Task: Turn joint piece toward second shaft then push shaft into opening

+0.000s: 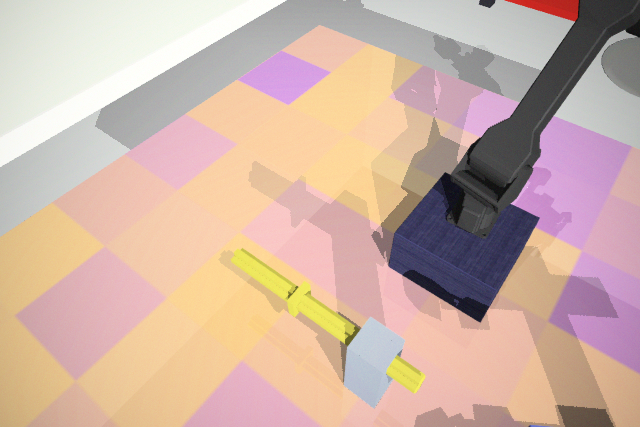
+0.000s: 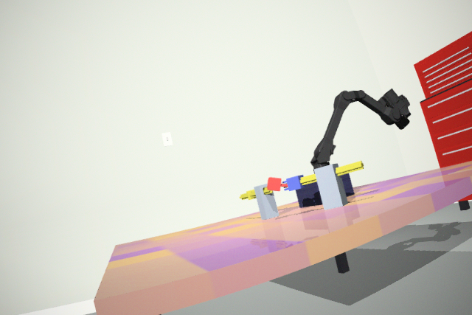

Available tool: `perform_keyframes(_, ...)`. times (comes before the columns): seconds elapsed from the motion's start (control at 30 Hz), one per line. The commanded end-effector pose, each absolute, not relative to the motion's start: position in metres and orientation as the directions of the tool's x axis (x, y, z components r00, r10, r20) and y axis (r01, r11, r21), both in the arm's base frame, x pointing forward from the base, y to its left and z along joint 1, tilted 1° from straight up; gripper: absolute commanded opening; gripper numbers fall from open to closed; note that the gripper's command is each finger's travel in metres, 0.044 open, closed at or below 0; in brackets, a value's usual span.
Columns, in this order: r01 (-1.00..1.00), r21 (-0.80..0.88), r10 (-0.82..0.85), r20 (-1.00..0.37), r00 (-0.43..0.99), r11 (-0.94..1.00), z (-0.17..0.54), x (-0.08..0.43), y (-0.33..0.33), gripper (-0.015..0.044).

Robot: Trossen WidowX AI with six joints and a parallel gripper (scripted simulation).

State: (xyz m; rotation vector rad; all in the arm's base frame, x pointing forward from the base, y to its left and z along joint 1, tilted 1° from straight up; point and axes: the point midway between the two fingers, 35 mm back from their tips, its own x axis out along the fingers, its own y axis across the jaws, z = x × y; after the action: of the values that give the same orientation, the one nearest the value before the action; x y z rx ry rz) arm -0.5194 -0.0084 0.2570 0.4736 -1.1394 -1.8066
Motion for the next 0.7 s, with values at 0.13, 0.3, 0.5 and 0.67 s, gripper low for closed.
perform_keyframes(0.13, 0.487, 0.858, -0.838, 0.142, -0.526, -0.160, 0.257, -0.521, 0.001, 0.0440)
perform_keyframes(0.3, 0.436, 0.874, -0.754, 0.137, -0.642, -0.213, 0.257, -0.526, 0.055, 0.0440)
perform_keyframes(0.5, 0.369, 0.893, -0.616, 0.141, -0.775, -0.260, 0.271, -0.516, 0.128, 0.0440)
perform_keyframes(0.67, 0.303, 0.903, -0.489, 0.126, -0.863, -0.303, 0.271, -0.508, 0.187, 0.0440)
